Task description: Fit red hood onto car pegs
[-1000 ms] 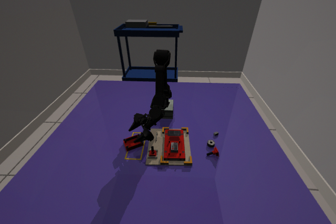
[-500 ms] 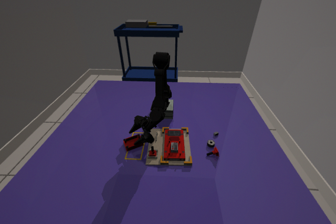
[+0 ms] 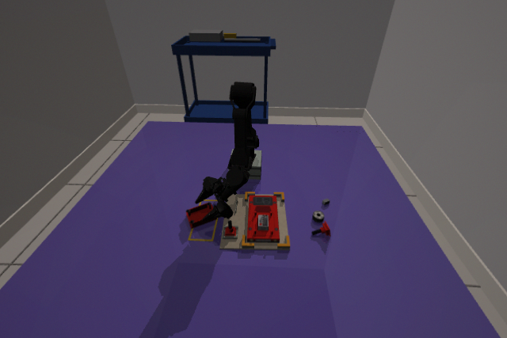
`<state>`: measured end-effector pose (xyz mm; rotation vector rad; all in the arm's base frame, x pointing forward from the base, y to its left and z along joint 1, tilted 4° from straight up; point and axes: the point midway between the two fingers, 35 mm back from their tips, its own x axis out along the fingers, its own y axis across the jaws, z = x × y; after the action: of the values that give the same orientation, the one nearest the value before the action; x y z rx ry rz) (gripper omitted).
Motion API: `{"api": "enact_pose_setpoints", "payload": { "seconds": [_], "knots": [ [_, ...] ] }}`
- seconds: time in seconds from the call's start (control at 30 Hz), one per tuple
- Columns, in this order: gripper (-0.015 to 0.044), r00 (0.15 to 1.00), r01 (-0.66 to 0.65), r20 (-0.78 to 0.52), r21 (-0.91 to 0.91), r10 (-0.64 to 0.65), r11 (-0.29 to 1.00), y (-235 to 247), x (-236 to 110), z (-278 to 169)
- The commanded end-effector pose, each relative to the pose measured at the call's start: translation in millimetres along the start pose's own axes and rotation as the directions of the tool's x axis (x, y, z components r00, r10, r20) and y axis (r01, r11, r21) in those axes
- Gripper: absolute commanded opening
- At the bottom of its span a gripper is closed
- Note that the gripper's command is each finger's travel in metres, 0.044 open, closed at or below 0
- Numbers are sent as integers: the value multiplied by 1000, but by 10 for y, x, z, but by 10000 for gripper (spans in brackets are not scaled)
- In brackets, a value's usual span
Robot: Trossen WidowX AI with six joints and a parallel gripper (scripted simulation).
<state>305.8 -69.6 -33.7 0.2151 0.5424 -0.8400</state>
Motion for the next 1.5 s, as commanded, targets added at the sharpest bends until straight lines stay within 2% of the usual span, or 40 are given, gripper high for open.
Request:
{"api": "enact_pose_setpoints", "payload": {
  "seconds": [0.0, 1.13, 1.23, 1.47],
  "knots": [
    [440, 1000, 6, 0, 0, -6, 1000, -12, 13, -26],
    [440, 1000, 6, 0, 0, -6, 1000, -15, 95, -174],
    [361, 1000, 1, -1, -1, -1, 1000, -4, 84, -153],
    [315, 1000, 1, -1, -1, -1, 1000, -4, 84, -153]
  ]
}}
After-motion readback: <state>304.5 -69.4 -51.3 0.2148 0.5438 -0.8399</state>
